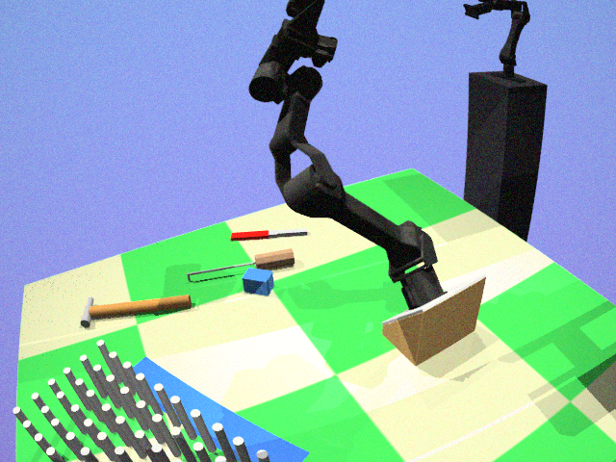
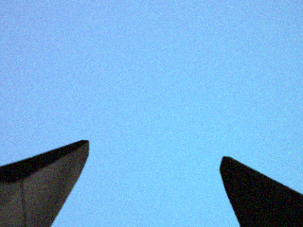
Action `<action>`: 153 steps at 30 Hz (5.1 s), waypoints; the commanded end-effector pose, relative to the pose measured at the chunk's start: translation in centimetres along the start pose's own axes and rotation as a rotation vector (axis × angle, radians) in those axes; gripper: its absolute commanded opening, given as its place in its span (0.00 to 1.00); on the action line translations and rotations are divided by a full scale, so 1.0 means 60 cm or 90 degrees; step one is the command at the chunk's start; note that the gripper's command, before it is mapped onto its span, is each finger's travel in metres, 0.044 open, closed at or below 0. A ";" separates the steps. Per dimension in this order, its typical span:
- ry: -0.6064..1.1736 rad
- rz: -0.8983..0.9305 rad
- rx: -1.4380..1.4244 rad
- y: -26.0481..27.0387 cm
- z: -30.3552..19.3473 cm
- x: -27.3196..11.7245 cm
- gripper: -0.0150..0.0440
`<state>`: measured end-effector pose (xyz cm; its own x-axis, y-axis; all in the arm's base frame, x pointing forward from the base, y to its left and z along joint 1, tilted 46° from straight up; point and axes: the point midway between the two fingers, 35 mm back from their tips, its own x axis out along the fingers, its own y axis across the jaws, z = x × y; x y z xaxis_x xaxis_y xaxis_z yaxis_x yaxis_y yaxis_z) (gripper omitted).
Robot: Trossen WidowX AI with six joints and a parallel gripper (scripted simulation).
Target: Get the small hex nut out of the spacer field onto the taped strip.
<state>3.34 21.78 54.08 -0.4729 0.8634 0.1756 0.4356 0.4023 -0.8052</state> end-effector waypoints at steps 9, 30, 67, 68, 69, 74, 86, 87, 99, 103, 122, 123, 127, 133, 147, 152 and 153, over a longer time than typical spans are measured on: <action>-0.033 -0.129 -0.164 -0.105 0.080 0.012 1.00; 0.165 -0.617 -0.608 -0.367 0.258 -0.205 1.00; 1.190 -1.109 -0.195 -0.056 0.069 -0.878 1.00; 1.219 -1.097 -0.167 -0.035 0.059 -0.883 1.00; 1.244 -1.085 -0.143 -0.015 0.050 -0.886 1.00; 1.378 -1.000 0.018 0.107 0.004 -0.902 1.00; 1.591 -0.612 0.443 0.430 -0.061 -0.834 1.00; 1.597 -0.574 0.472 0.453 -0.062 -0.824 1.00; 1.531 -0.121 0.826 0.706 -0.022 -0.651 1.00; 1.519 -0.091 0.846 0.720 -0.016 -0.638 1.00; 1.519 -0.091 0.846 0.720 -0.016 -0.638 1.00; 1.519 -0.091 0.846 0.720 -0.016 -0.638 1.00; 1.519 -0.091 0.846 0.720 -0.016 -0.638 1.00; 1.519 -0.091 0.846 0.720 -0.016 -0.638 1.00; 1.588 -0.874 0.893 0.526 -0.003 -0.769 1.00; 1.476 -1.309 0.806 0.415 0.035 -0.813 1.00; 1.444 -1.380 0.785 0.396 0.043 -0.818 1.00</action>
<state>37.81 -7.86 21.28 0.8542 -0.1839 -0.4864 0.4192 0.7971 0.4347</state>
